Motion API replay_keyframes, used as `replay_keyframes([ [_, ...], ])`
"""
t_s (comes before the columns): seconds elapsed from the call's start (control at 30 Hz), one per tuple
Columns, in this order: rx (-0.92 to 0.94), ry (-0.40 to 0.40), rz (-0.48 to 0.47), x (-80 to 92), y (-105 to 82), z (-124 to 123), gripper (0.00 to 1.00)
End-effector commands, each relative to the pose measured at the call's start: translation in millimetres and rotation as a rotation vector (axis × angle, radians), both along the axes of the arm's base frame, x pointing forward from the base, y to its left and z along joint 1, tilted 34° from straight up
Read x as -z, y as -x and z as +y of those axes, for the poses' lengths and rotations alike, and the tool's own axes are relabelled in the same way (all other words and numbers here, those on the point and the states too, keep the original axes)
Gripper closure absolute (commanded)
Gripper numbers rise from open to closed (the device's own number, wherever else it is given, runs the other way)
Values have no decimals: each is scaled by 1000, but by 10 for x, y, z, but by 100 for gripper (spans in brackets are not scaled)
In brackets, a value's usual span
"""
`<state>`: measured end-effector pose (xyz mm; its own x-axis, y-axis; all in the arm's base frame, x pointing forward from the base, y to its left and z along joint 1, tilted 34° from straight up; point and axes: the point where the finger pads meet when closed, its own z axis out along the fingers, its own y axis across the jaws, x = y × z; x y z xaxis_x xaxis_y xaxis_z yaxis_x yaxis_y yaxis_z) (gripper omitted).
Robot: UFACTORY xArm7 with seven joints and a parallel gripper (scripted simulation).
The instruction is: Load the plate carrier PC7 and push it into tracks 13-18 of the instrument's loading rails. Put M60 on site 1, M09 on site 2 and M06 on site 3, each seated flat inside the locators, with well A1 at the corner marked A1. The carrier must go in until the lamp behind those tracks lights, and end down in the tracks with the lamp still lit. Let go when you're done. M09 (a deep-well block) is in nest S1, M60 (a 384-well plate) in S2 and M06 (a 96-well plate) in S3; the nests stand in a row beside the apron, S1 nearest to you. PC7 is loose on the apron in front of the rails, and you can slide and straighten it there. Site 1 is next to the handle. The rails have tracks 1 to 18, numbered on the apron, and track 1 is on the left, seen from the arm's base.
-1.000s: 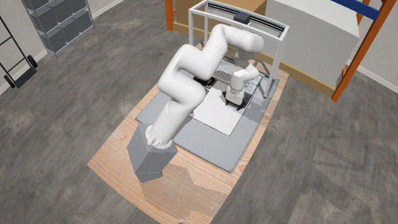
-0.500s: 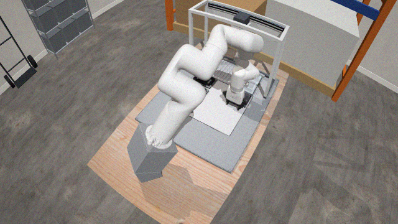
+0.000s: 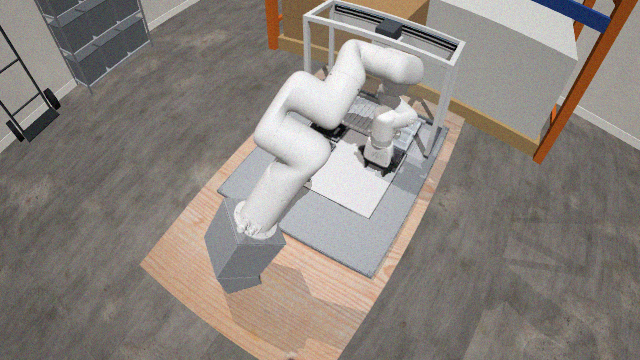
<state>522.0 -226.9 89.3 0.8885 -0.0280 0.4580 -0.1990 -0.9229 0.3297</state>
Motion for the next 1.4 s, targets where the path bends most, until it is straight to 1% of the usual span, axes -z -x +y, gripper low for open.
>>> replay_keyframes([
  [0.0,-1,0,-3,-20,-21,2,18],
  [0.43,-1,0,-3,-40,-59,1,18],
  [1.37,-1,0,-3,-32,-43,2,18],
])
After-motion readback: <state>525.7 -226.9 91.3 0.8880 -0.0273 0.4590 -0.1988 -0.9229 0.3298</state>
